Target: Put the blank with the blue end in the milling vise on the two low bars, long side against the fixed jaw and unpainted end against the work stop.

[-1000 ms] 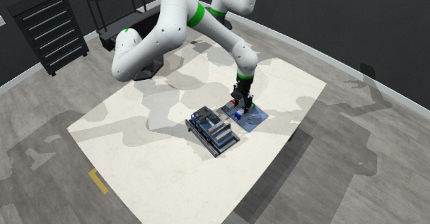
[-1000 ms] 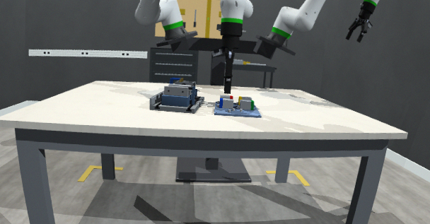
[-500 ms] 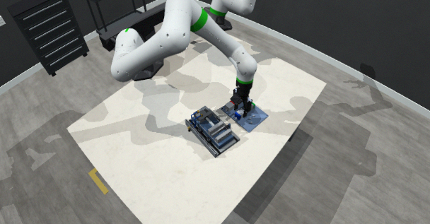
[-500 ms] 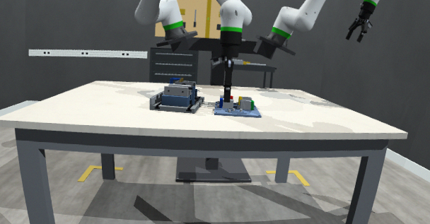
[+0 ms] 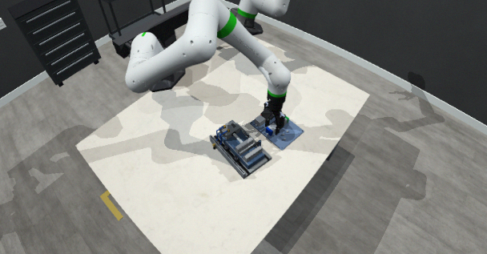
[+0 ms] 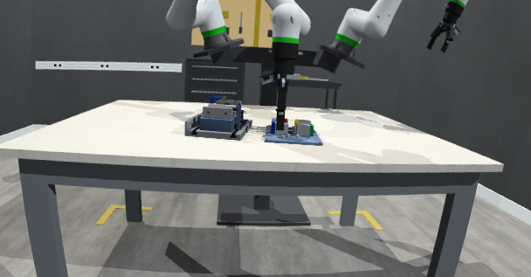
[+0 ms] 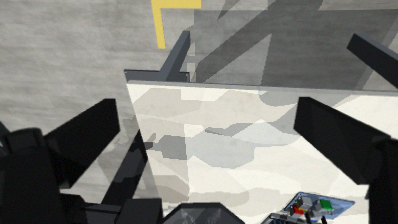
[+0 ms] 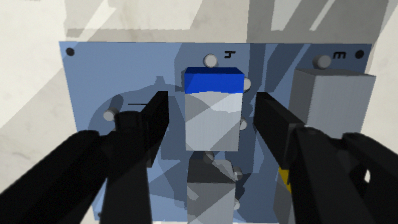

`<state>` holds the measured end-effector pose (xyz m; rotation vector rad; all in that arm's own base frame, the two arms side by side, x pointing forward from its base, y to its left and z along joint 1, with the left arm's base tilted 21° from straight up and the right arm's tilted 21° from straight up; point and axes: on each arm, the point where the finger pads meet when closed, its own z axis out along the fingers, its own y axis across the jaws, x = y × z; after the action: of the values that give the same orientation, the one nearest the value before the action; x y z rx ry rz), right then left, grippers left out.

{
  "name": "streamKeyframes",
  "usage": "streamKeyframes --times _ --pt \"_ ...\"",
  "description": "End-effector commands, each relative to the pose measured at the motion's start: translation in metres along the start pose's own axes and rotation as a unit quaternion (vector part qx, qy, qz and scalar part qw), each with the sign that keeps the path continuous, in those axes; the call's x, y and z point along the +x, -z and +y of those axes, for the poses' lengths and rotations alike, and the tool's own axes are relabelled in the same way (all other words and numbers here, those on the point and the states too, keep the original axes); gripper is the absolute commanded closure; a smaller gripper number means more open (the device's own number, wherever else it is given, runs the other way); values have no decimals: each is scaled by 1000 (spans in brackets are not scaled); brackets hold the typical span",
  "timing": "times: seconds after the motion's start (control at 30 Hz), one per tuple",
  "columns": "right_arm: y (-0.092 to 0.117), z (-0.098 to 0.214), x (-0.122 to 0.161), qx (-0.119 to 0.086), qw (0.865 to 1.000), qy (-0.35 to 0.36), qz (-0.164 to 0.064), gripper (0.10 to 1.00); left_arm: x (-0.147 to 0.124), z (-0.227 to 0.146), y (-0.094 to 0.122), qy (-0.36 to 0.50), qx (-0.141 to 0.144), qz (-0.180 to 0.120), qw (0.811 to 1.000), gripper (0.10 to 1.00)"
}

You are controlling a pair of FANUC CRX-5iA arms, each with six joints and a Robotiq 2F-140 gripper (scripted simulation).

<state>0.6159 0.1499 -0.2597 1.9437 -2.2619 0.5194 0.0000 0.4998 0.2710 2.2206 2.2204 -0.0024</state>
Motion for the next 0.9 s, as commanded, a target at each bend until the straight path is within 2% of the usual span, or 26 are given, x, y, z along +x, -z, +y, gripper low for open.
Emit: streamKeyframes --times 0.0,0.87 --pt "0 -1 -1 1 1000 0 -1 573 0 0 1 0 0 1 1000 98" --pt "6 -1 0 1 1000 0 -1 573 0 0 1 0 0 1 1000 98"
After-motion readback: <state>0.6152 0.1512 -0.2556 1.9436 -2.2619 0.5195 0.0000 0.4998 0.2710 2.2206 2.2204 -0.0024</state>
